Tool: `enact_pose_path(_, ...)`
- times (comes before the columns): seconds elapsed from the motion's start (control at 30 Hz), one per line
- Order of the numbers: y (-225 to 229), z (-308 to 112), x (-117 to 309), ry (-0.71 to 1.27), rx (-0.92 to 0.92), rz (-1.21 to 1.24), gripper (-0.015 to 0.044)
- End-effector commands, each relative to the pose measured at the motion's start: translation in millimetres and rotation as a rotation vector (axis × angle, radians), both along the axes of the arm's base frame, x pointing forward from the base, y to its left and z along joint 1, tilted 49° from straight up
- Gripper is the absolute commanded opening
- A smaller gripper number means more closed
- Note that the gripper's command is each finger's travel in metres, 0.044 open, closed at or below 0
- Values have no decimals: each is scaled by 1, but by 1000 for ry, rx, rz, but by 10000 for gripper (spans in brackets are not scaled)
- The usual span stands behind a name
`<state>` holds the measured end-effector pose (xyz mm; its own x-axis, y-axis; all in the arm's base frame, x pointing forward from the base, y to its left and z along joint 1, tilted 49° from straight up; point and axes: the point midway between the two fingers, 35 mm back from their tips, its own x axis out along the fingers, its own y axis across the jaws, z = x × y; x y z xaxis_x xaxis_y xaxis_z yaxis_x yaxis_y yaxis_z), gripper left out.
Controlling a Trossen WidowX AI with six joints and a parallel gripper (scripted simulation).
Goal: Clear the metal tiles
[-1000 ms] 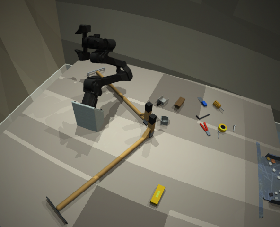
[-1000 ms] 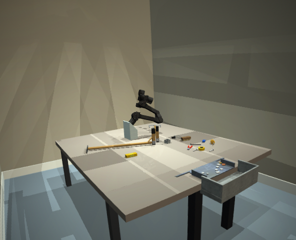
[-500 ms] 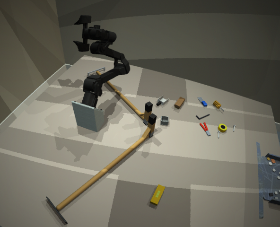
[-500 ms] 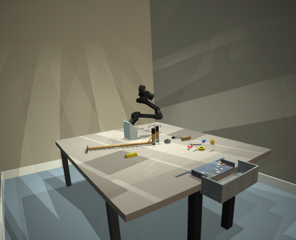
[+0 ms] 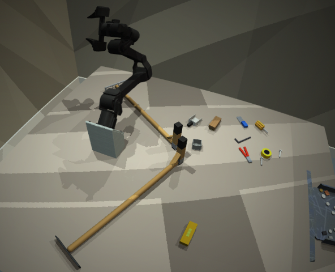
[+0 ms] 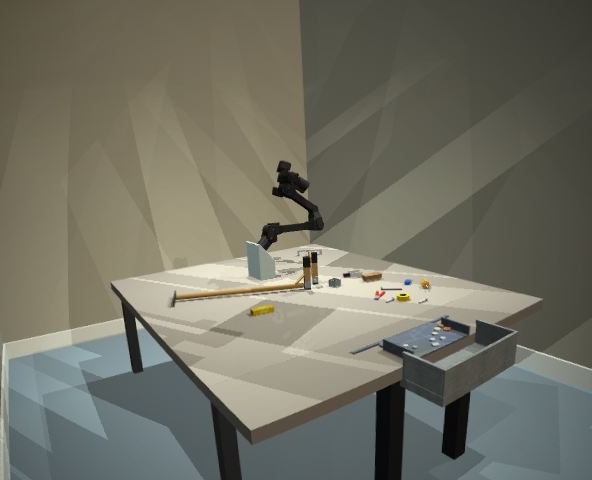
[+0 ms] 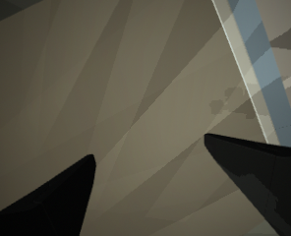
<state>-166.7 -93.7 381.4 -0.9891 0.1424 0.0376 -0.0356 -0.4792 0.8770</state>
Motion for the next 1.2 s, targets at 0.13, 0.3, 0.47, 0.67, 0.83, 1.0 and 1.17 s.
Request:
enact_pose_path(0.13, -21, 10, 0, 19, 72, 28, 440)
enact_pose_path(0.3, -49, 21, -1, 73, 203, 65, 440)
enact_pose_path(0.47, -79, 28, 0, 126, 331, 113, 440)
enact_pose_path(0.67, -118, 32, 2, 185, 483, 183, 440)
enact_pose_path(0.83, -151, 30, 6, 229, 607, 252, 440)
enact_pose_path(1.0, -185, 24, 11, 269, 728, 330, 440)
enact_pose_path(1.17, -218, 14, 17, 303, 847, 417, 440)
